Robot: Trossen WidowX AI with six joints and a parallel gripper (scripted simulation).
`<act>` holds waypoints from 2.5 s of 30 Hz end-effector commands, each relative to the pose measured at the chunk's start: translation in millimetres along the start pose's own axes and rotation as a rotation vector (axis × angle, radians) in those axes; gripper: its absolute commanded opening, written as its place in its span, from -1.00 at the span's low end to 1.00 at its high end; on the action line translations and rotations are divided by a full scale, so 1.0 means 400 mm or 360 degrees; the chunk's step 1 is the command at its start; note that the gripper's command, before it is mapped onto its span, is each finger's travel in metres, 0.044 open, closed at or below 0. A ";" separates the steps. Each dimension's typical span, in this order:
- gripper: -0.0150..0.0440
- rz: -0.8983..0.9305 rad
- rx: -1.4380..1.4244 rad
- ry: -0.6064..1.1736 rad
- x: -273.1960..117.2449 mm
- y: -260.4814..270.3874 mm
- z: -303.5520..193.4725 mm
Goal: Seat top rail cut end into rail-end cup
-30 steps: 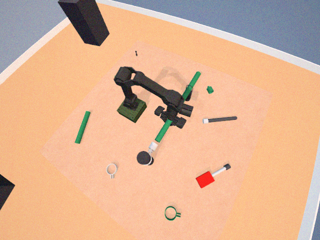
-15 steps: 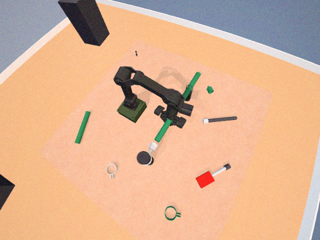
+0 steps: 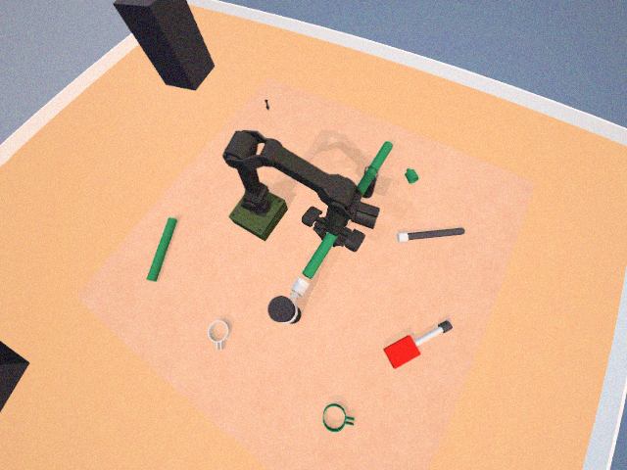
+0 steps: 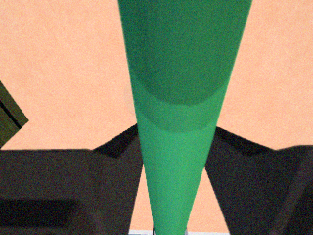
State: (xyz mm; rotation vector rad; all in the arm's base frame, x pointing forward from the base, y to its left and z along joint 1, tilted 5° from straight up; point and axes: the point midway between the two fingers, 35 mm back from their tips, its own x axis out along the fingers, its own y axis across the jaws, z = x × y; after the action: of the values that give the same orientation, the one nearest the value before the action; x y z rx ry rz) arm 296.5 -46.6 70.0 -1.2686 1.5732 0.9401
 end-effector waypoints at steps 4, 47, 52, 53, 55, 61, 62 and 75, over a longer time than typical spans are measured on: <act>-0.49 -0.0020 0.0004 0.0003 -0.017 -0.015 -0.009; -0.49 0.0001 -0.0007 0.0003 0.007 -0.006 -0.056; -0.49 0.0001 -0.0007 0.0003 0.007 -0.006 -0.056; -0.49 0.0001 -0.0007 0.0003 0.007 -0.006 -0.056; -0.49 0.0001 -0.0007 0.0003 0.007 -0.006 -0.056; -0.49 0.0004 -0.0008 -0.0009 0.009 -0.006 -0.049; -0.49 0.0006 -0.0008 -0.0015 0.009 -0.006 -0.046; -0.49 0.0008 -0.0008 -0.0018 0.009 -0.005 -0.044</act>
State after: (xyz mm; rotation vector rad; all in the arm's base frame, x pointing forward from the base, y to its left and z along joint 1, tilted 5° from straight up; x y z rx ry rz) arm 295.4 -64.3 71.4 -1.2601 1.5650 0.9555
